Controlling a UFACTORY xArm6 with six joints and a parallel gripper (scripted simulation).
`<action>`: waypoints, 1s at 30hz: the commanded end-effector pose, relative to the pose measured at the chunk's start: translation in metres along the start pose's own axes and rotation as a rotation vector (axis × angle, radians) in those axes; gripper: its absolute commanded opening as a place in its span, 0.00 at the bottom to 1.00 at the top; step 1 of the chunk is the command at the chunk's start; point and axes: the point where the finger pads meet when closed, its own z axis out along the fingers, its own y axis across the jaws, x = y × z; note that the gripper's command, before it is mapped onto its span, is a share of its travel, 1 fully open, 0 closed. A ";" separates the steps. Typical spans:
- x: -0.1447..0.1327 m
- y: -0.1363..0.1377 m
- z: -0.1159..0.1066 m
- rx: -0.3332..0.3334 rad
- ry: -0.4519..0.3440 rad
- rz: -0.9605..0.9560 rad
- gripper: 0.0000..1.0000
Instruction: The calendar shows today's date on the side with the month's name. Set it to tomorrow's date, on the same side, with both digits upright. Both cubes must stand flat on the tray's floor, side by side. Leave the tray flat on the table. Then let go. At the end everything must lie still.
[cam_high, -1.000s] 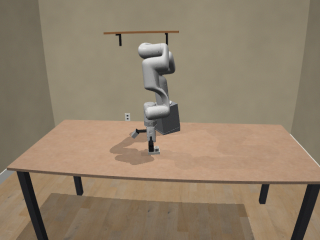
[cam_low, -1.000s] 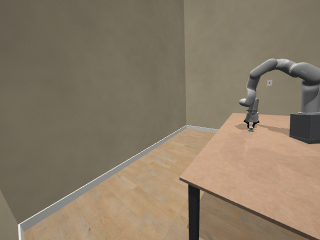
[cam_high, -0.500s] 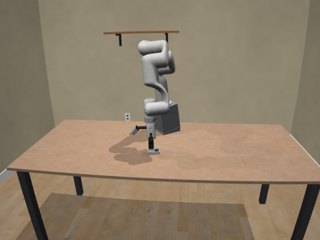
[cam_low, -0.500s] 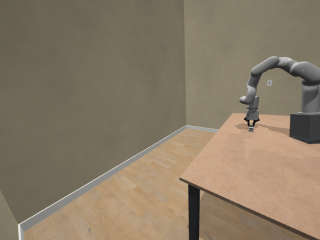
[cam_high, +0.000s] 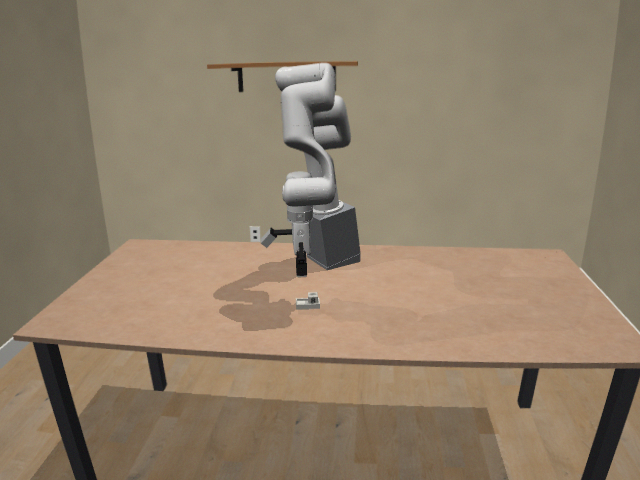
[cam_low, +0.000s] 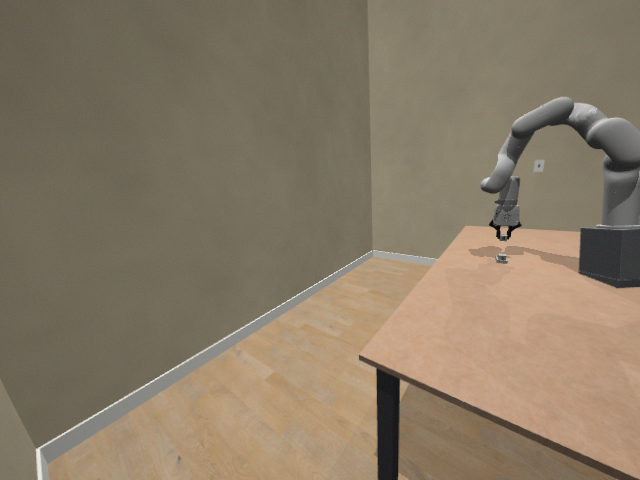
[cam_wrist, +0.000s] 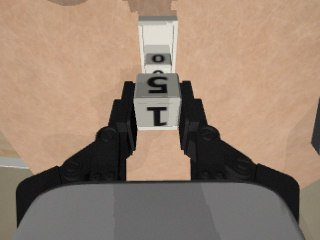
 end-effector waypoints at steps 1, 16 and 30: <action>0.000 0.000 -0.005 0.000 -0.001 0.000 0.27; -0.003 -0.001 -0.004 0.000 -0.001 -0.084 0.27; -0.020 -0.003 -0.003 0.000 -0.002 -0.512 0.27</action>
